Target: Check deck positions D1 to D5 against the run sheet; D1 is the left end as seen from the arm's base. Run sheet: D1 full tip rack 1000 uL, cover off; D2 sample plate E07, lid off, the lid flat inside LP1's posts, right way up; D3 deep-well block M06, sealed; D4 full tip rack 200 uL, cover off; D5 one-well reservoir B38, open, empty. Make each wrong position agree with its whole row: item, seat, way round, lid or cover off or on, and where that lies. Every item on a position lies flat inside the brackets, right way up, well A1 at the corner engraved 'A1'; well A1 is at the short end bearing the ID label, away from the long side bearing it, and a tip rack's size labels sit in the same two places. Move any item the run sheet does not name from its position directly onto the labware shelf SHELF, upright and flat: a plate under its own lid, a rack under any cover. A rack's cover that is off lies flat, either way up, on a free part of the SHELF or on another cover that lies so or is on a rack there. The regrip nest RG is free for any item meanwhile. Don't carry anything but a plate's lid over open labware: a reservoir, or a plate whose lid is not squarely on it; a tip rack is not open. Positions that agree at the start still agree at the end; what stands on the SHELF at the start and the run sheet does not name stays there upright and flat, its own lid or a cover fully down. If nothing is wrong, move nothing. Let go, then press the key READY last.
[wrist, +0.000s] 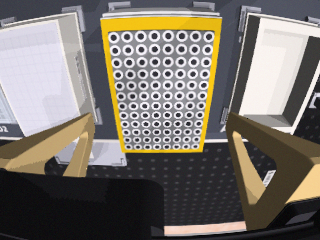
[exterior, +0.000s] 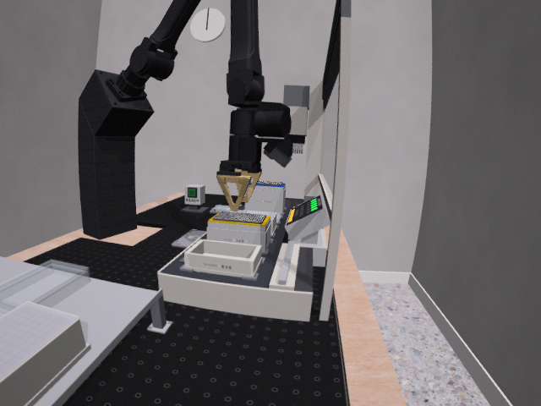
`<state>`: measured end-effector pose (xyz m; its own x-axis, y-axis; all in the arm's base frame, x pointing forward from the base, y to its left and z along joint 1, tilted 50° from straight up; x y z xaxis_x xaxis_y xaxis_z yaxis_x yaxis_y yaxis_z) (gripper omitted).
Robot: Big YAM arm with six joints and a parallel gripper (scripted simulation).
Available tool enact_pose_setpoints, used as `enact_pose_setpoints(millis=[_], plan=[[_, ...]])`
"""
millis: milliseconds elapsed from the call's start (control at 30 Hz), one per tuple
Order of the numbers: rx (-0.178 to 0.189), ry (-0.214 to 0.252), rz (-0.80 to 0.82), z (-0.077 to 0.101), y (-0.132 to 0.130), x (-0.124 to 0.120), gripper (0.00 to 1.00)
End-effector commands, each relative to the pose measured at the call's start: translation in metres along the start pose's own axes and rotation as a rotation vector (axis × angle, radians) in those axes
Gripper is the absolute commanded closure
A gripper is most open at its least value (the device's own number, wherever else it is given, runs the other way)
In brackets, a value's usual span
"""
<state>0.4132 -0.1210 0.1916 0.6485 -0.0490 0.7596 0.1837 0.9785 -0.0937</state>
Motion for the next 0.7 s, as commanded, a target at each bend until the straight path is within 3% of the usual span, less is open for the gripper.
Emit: enact_pose_setpoints(millis=[0,667], plan=[[-0.004,-0.023,0.000,0.016,-0.003,0.007,0.00],[-0.007,-0.023,0.001,0.046,-0.004,0.006,0.00]])
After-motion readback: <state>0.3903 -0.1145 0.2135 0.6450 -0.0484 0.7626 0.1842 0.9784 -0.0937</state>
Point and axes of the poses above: the point where the finger pads meet when closed, its own z axis back along the fingers, its own y axis across the jaws, x = y × z, the point moved 8 cm from there along z, back along the fingers, and after that the axes turned 9 degrees about -z, right-handed, at the moved point
